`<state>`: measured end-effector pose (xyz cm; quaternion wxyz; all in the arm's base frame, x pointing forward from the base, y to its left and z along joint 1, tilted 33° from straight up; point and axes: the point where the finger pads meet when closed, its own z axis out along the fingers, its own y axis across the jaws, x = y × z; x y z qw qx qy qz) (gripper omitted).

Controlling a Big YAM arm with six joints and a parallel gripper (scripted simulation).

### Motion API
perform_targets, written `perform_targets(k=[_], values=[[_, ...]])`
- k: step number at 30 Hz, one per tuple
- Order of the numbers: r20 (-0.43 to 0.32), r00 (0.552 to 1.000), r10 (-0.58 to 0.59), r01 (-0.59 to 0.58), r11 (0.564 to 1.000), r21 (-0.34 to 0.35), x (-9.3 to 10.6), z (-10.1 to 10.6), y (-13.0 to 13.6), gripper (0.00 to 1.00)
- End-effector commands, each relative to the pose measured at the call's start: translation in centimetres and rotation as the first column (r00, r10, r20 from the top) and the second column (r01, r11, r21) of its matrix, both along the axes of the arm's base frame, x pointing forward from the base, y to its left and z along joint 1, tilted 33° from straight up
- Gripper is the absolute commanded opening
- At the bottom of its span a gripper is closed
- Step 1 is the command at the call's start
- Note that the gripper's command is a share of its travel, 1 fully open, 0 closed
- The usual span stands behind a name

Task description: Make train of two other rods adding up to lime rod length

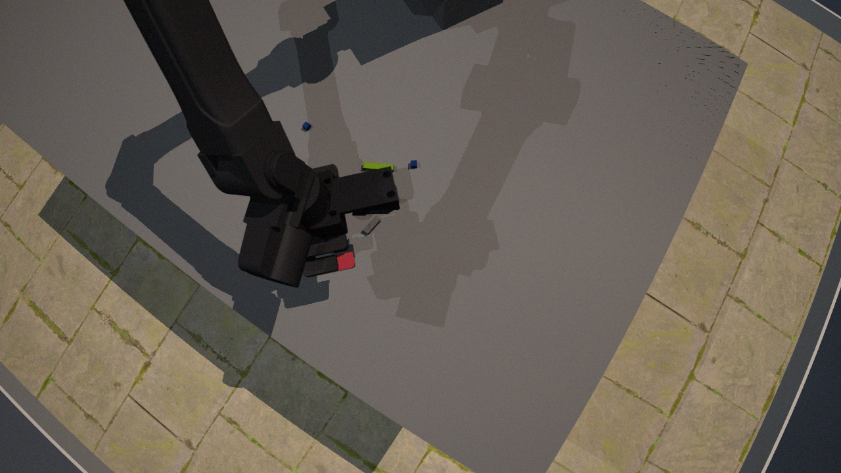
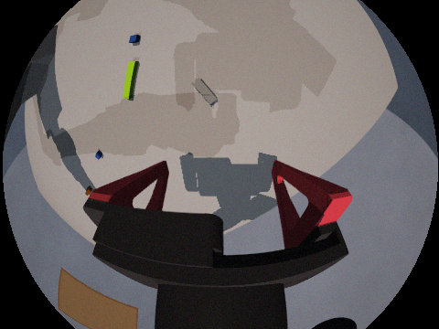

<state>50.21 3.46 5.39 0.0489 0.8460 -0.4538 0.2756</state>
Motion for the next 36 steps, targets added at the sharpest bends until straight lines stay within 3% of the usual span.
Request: perform_targets(k=[1, 27, 29, 32, 33, 35, 36], values=[[0.017, 1.000, 0.016, -0.016, 1.000, -0.001, 1.0, 1.1, 0.6, 1.00], [0.017, 1.000, 0.016, -0.016, 1.000, -0.001, 1.0, 1.1, 0.6, 1.00], [0.042, 0.999, 0.012, -0.013, 1.000, 0.010, -0.2, 1.1, 1.3, 1.00], [0.038, 0.999, 0.012, -0.012, 1.000, 0.012, -4.7, -1.8, 2.0, 1.00], [0.038, 0.999, 0.012, -0.012, 1.000, 0.012, -4.7, -1.8, 2.0, 1.00], [0.035, 0.999, 0.011, -0.012, 1.000, 0.012, -8.3, -3.9, 2.2, 1.00], [0.035, 0.999, 0.011, -0.012, 1.000, 0.012, -8.3, -3.9, 2.2, 1.00]])
